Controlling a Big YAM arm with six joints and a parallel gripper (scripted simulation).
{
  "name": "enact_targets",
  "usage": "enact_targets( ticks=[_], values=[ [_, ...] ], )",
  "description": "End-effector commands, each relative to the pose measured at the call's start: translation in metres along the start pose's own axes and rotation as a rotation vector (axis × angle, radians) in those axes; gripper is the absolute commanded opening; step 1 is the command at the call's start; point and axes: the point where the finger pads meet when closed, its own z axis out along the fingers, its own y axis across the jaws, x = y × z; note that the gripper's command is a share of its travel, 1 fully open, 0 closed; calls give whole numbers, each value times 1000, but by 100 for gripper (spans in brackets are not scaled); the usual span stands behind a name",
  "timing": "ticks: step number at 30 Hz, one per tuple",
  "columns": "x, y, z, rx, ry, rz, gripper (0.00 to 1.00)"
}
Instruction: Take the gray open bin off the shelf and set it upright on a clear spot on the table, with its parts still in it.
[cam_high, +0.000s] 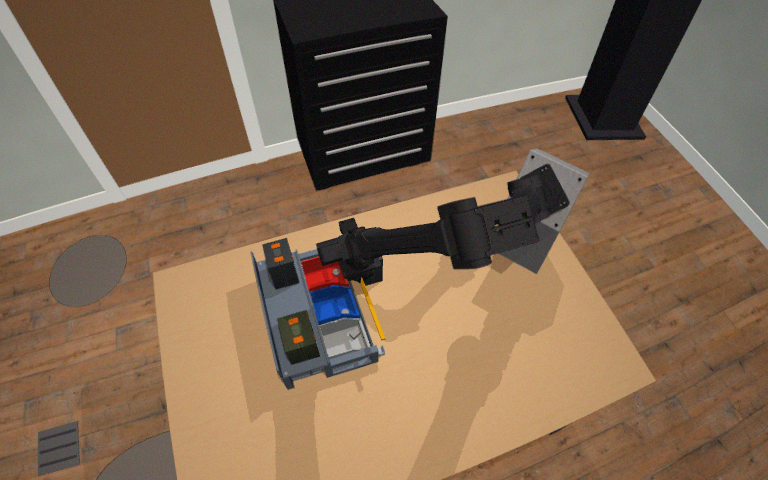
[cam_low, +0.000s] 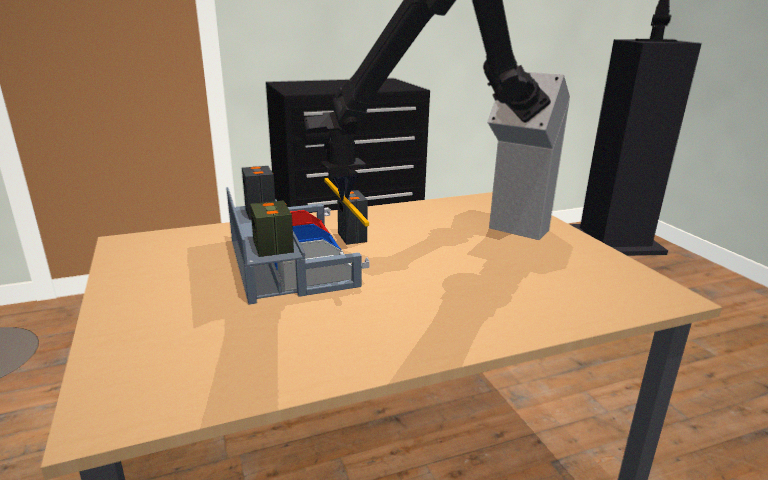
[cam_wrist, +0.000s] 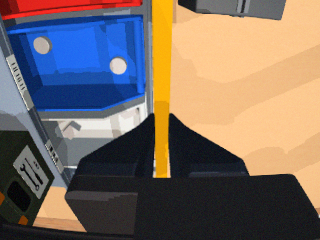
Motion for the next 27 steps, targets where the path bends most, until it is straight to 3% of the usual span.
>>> enact_targets(
  ticks=[1, 27],
  values=[
    [-7, 9, -24, -34, -22, 2, 0],
    [-7, 10, -30, -35, -22, 3, 0]
  ],
)
